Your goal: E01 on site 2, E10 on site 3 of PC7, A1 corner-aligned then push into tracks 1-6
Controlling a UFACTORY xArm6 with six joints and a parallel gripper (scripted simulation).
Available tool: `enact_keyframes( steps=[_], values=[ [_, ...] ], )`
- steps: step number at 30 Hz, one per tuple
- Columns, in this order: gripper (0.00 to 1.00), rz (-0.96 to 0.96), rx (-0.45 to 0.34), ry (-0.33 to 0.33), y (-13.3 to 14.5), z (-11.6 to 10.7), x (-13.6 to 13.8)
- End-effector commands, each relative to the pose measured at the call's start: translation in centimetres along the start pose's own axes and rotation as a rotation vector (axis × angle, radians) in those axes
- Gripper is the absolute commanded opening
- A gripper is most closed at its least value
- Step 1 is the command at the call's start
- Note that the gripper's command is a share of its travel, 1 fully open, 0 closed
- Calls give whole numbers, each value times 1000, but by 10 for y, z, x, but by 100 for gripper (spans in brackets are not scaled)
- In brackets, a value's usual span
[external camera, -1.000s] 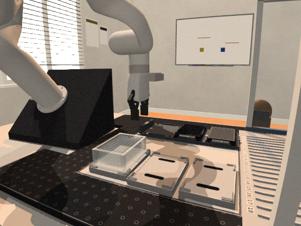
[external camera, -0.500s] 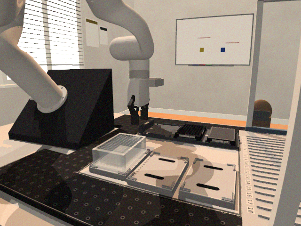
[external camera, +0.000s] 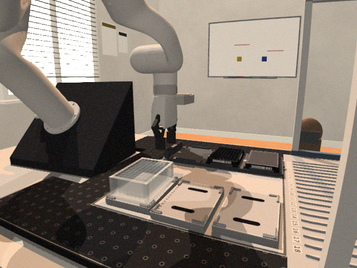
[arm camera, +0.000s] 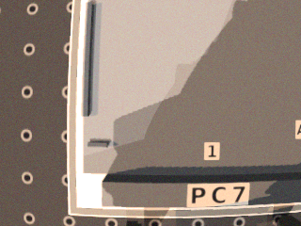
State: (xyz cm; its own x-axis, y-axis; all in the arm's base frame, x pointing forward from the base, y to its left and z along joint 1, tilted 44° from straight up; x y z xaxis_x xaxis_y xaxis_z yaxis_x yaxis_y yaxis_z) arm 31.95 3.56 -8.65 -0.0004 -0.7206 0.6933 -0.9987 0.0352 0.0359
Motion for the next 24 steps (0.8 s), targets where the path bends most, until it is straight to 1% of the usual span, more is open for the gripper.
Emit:
enact_keyframes(
  steps=[1, 24],
  values=[
    [82, 1, 3, -2, -1, 1, 0],
    [82, 1, 3, -2, -1, 14, 0]
  ],
)
Point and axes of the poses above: the point where the finger pads meet when closed, its own z axis out along the fingers, its own x axis across the jaws, y = z × x, the point moved 6 cm from there along -z, back along the fingers, and after that the axes turned 9 degrees about -z, right-handed, at the moved point
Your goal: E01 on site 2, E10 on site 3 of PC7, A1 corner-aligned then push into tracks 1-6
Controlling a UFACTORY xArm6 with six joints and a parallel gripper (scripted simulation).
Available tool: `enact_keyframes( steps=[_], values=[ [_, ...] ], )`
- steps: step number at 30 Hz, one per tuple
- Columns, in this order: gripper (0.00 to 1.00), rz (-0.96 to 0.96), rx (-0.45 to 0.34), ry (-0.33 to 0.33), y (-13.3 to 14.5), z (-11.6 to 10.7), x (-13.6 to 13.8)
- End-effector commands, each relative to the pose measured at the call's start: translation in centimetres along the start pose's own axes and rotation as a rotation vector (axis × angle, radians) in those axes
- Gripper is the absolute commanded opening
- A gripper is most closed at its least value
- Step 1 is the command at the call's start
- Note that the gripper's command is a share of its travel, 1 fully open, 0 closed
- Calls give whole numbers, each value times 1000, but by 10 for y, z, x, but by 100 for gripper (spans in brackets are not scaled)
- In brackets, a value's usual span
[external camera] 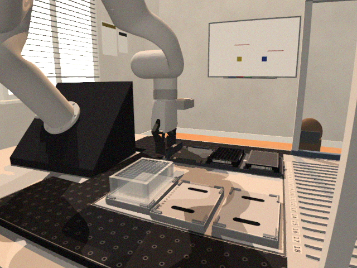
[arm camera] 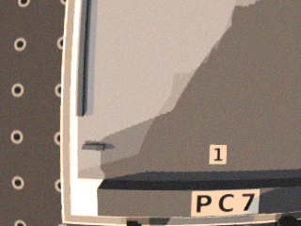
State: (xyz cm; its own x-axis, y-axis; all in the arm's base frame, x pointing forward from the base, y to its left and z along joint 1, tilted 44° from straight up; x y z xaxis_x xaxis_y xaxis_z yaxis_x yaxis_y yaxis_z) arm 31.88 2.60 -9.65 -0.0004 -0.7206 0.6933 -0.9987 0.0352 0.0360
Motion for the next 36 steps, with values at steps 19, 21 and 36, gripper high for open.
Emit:
enact_keyframes(
  steps=[19, 21, 36],
  values=[
    [82, 1, 3, -2, -11, 0, 1],
    [82, 1, 3, -2, -13, 0, 2],
    [82, 1, 3, -2, -26, 0, 4]
  ],
)
Point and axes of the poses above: the point where the finger pads meet when closed, its own z axis out along the fingers, its own x axis across the jaws, y = z × x, the point moved 6 cm from there along -z, back along the fingers, and after that the axes turned 9 degrees about -z, right-handed, at the moved point
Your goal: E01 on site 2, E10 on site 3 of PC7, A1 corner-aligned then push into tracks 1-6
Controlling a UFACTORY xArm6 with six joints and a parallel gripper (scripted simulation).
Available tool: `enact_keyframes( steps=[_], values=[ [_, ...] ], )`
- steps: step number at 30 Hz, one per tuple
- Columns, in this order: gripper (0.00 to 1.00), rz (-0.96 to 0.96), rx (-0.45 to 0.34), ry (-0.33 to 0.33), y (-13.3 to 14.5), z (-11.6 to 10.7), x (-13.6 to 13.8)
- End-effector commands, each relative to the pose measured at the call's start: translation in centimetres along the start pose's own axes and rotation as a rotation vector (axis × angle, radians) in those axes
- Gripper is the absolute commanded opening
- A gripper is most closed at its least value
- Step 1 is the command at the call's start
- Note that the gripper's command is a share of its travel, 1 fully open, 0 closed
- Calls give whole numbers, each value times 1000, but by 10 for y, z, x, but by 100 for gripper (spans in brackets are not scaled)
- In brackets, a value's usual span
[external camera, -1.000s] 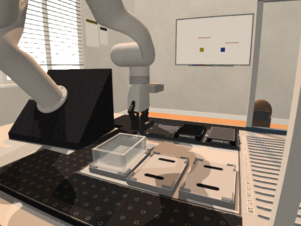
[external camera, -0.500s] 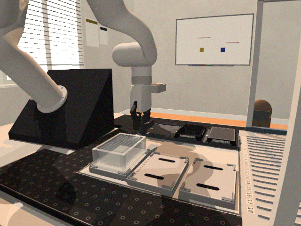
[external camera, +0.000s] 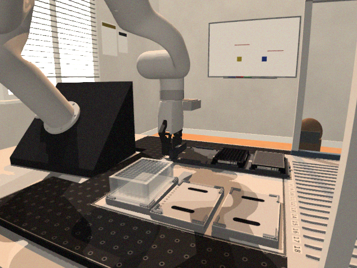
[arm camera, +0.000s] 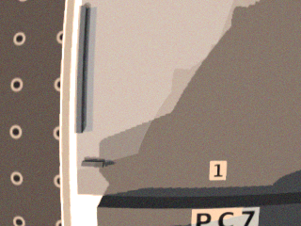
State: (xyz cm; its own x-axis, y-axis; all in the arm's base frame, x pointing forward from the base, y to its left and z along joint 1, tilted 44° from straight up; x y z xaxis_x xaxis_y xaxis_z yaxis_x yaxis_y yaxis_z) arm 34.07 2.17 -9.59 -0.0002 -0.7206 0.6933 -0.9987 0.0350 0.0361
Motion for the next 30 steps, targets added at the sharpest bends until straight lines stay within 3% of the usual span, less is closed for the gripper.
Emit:
enact_keyframes(
  steps=[1, 30],
  values=[
    [82, 1, 3, -2, -5, -1, 0],
    [82, 1, 3, -2, -30, -1, 4]
  ],
)
Point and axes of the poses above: the point where the finger pads meet when closed, its own z axis out along the fingers, its own x axis across the jaws, y = z × x, the point moved 6 cm from there along -z, back along the fingers, and after that the axes turned 9 degrees about -z, right-handed, at the moved point
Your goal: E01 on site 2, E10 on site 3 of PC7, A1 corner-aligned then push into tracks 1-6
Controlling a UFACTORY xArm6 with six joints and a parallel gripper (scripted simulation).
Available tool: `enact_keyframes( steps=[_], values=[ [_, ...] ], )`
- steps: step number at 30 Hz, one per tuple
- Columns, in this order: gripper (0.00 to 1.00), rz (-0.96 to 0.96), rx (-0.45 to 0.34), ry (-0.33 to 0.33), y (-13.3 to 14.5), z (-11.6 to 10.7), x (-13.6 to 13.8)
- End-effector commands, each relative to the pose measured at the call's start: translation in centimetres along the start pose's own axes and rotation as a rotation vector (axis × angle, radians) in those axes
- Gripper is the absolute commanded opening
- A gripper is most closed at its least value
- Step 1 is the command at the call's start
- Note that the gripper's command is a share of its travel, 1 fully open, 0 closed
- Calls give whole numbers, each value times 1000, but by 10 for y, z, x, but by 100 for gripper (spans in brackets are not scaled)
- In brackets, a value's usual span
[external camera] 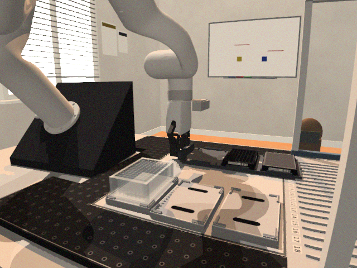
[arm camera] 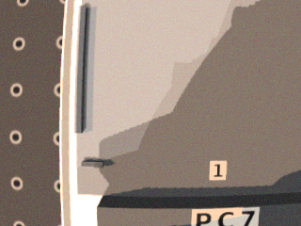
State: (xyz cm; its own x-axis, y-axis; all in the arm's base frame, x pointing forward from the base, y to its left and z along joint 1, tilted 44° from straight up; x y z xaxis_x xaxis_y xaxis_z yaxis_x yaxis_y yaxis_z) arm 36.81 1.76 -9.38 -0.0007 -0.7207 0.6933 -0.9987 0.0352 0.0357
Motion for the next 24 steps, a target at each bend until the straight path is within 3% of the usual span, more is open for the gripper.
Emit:
enact_keyframes(
  steps=[1, 24],
  values=[
    [82, 1, 3, -1, -3, -1, 0],
    [82, 1, 3, -1, -24, -1, 3]
  ],
)
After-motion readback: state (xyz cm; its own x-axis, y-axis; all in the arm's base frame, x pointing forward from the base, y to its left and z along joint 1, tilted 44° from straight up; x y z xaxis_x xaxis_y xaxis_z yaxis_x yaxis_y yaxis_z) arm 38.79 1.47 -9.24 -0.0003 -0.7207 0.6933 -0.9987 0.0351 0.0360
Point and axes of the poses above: the point where the finger pads meet when closed, its own z axis out along the fingers, its own x axis across the jaws, y = z × x, the point moved 6 cm from there along -z, back along the fingers, and after that the axes turned 9 degrees about -z, right-handed, at the moved point
